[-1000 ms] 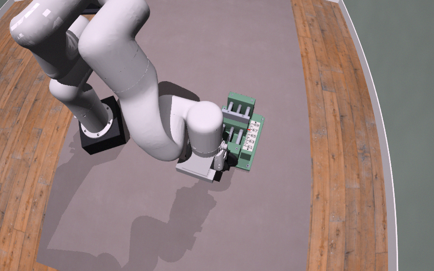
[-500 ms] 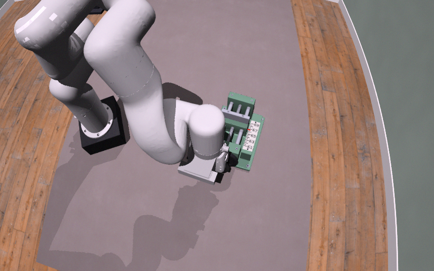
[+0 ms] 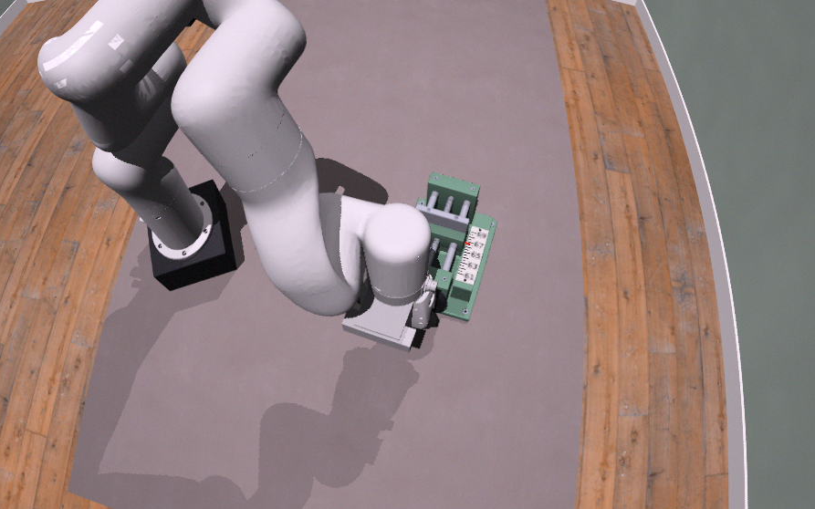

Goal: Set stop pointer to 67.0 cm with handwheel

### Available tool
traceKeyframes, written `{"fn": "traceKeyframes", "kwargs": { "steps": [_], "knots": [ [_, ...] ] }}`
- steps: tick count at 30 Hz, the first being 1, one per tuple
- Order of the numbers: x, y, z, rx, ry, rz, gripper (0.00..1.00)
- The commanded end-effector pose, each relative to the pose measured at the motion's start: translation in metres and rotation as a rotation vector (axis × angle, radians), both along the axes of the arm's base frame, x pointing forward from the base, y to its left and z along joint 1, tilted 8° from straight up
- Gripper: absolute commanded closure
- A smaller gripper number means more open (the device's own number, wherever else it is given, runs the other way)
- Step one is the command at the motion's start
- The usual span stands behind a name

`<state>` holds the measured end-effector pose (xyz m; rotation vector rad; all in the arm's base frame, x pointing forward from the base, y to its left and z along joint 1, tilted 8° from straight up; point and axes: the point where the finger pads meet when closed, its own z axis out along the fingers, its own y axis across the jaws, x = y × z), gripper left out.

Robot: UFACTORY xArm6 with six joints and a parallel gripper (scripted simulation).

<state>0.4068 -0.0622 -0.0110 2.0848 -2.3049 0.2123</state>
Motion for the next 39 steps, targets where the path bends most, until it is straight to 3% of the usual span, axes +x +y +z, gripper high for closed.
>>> {"fn": "traceKeyframes", "kwargs": {
  "steps": [1,22,39],
  "knots": [
    [0.004,-0.001,-0.001,0.0,-0.001,0.0,0.94],
    [0.031,-0.003,0.0,0.0,-0.001,0.0,0.94],
    [0.049,-0.002,0.03,0.0,-0.001,0.0,0.94]
  ]
}}
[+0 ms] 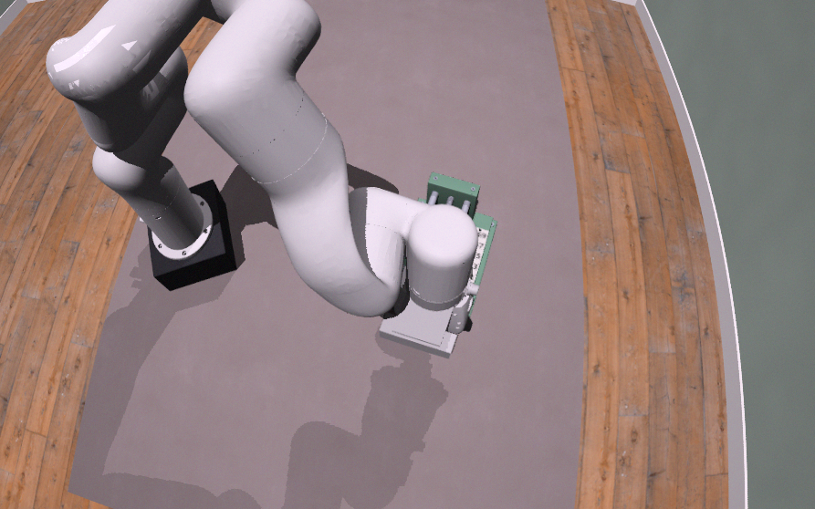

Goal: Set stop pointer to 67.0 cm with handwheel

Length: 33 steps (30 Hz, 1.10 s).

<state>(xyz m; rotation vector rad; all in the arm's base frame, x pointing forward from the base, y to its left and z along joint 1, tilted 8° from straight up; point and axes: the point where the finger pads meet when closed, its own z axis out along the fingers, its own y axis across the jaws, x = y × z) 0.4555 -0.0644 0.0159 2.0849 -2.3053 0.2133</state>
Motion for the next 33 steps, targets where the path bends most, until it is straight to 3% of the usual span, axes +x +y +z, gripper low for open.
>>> {"fn": "traceKeyframes", "kwargs": {
  "steps": [1,14,33],
  "knots": [
    [0.0,0.001,0.005,0.0,0.0,0.0,0.94],
    [-0.013,0.005,0.029,0.0,0.0,0.0,0.94],
    [-0.045,0.008,0.032,0.0,0.0,0.0,0.94]
  ]
}}
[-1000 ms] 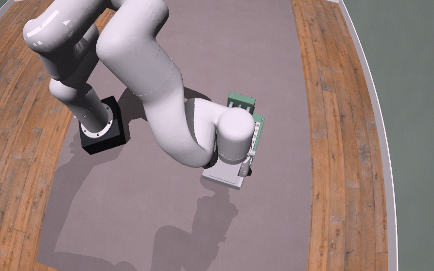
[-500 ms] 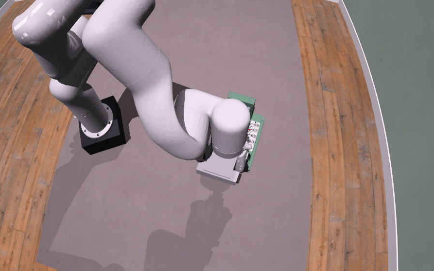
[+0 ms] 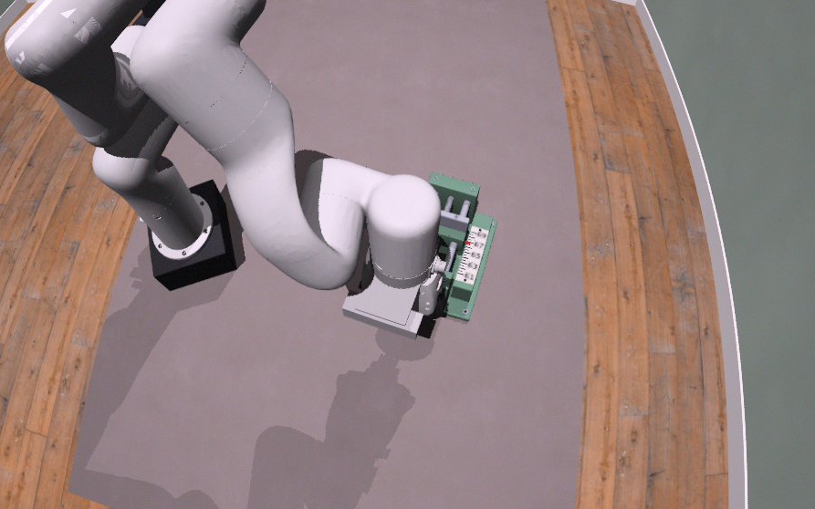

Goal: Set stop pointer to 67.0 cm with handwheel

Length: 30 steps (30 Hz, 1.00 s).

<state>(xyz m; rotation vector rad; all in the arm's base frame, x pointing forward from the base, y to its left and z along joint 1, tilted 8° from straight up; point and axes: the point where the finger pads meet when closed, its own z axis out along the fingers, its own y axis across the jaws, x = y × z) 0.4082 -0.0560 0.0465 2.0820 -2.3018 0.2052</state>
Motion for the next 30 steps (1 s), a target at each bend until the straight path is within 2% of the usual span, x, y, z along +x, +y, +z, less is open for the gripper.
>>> {"fn": "traceKeyframes", "kwargs": {
  "steps": [1,14,30],
  "knots": [
    [0.0,0.0,0.001,0.0,-0.007,0.0,0.94],
    [-0.018,-0.001,-0.027,0.0,-0.007,0.0,0.94],
    [-0.007,-0.005,-0.053,0.0,-0.007,0.0,0.94]
  ]
}}
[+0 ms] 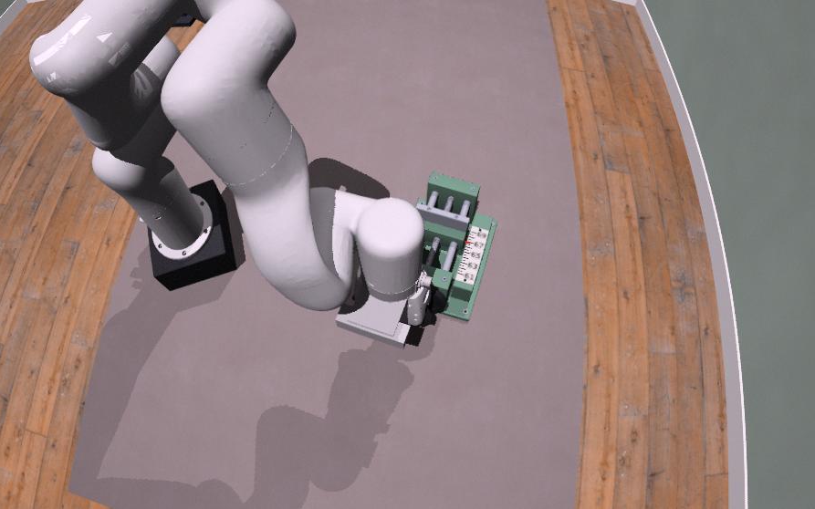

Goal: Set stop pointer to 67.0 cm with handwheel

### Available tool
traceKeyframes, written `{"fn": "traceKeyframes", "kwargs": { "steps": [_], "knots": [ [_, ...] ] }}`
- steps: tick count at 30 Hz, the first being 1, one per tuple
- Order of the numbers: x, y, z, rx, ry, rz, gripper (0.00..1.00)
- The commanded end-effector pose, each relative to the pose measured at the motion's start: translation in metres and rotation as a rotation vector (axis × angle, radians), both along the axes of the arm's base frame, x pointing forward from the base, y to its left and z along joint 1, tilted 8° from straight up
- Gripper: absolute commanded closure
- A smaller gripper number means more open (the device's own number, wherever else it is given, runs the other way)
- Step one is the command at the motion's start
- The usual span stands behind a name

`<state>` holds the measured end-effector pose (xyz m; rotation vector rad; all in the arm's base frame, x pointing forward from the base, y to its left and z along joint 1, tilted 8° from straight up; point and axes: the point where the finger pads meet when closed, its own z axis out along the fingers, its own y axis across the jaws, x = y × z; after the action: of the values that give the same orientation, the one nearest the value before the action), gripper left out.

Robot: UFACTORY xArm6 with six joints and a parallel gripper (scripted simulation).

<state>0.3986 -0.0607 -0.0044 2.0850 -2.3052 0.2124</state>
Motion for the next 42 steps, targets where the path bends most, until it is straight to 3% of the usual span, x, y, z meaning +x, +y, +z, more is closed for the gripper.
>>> {"fn": "traceKeyframes", "kwargs": {
  "steps": [1,21,31,42],
  "knots": [
    [0.004,-0.001,-0.004,0.0,-0.001,0.0,0.94],
    [0.038,-0.005,-0.007,0.0,-0.001,0.0,0.94],
    [0.055,-0.005,0.012,0.0,-0.001,0.0,0.94],
    [0.056,-0.002,0.032,0.0,-0.001,0.0,0.94]
  ]
}}
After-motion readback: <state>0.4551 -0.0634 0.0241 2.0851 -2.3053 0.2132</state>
